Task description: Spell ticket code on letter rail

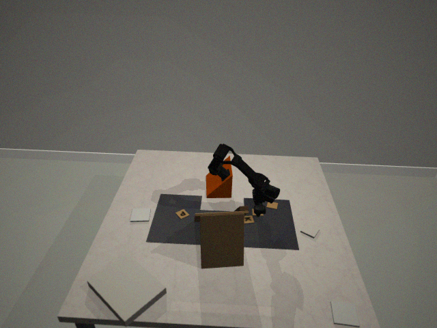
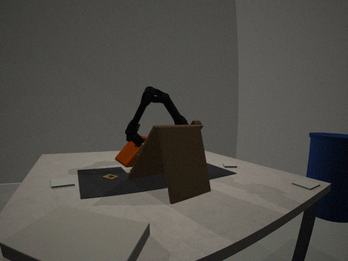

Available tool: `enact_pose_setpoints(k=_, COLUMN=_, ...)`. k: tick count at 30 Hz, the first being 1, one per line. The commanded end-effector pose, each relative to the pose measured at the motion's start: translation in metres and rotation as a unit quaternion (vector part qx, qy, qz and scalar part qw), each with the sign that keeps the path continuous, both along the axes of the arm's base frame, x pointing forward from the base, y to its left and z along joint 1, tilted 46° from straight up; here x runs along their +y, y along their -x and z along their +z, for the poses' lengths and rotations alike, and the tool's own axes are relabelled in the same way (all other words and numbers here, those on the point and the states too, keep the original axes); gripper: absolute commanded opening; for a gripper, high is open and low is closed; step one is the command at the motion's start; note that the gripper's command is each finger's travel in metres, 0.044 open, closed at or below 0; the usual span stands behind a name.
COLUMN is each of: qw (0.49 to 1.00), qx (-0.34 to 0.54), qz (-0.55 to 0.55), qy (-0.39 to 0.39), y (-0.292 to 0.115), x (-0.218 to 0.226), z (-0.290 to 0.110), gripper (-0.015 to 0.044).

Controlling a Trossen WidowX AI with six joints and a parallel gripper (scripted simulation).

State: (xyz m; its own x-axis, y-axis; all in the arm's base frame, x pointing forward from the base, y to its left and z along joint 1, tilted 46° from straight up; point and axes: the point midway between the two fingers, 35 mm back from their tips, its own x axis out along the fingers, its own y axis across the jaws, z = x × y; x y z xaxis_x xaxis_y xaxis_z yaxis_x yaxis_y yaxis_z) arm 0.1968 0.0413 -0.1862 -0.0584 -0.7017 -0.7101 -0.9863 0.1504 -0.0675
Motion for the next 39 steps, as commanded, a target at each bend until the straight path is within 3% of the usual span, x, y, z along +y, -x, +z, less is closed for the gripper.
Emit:
enact_pose_setpoints(k=1, qw=1.000, qx=0.001, qz=0.003, qy=0.001, y=0.0001, x=-0.0006, z=-0.0002, gripper=0.0340)
enact_pose_setpoints(k=16, qw=1.000, qx=0.001, qz=0.003, qy=0.001, y=0.0001, x=-0.0009, z=-0.0005, gripper=0.0340)
enact_pose_setpoints(k=18, qw=1.000, qx=0.001, qz=0.003, qy=0.001, y=0.0001, x=-0.0009, z=-0.0006, gripper=0.0288)
enact_pose_setpoints(k=29, qw=1.000, qx=0.001, qz=0.003, qy=0.001, y=0.0002, x=-0.0009, z=-0.0006, gripper=0.0214)
enact_pose_setpoints(k=37, qw=1.000, qx=0.002, qz=0.003, qy=0.001, y=0.0011, x=0.0032, z=0.0038, gripper=0.0004)
enact_pose_setpoints(k=39, qw=1.000, qx=0.002, qz=0.003, qy=0.001, y=0.0013, x=0.0039, z=0.0045, gripper=0.0000)
